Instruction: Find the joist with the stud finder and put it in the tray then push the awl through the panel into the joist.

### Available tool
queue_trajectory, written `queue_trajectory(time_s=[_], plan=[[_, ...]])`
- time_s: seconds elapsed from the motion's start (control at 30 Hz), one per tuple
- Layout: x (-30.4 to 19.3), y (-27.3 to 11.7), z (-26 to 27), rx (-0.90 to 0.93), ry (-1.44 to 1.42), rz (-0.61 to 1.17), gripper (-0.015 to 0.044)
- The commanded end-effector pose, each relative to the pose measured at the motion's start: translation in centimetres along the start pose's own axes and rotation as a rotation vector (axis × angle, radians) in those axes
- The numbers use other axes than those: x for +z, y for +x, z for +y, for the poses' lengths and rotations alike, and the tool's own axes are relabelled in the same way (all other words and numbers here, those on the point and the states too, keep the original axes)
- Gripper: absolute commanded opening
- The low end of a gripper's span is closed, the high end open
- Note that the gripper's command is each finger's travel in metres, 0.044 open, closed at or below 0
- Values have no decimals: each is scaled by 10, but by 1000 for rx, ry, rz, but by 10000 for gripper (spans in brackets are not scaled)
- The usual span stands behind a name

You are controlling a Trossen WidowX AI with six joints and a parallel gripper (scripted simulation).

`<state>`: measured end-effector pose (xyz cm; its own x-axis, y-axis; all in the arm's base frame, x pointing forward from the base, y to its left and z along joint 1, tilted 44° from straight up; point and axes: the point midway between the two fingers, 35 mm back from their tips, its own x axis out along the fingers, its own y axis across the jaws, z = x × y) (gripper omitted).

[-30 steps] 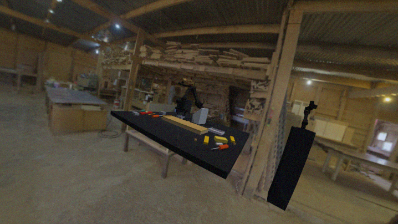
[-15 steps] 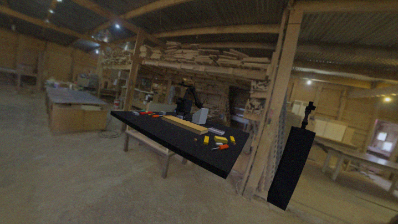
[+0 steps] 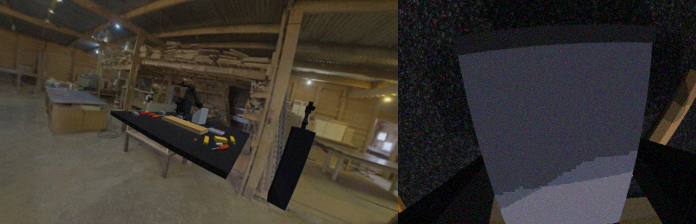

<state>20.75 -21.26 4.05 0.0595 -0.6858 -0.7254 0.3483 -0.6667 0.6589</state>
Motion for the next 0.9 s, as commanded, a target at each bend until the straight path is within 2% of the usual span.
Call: queue_trajectory(time_s=[0.0, 0.2, 0.23, 0.87], plan=[[-1, -3, 0, -1, -3, 2, 170], [-2, -13, 0, -1, -3, 2, 12], [-2, -14, 0, -2, -3, 2, 0], [-4, -34, -12, -3, -3, 2, 0]])
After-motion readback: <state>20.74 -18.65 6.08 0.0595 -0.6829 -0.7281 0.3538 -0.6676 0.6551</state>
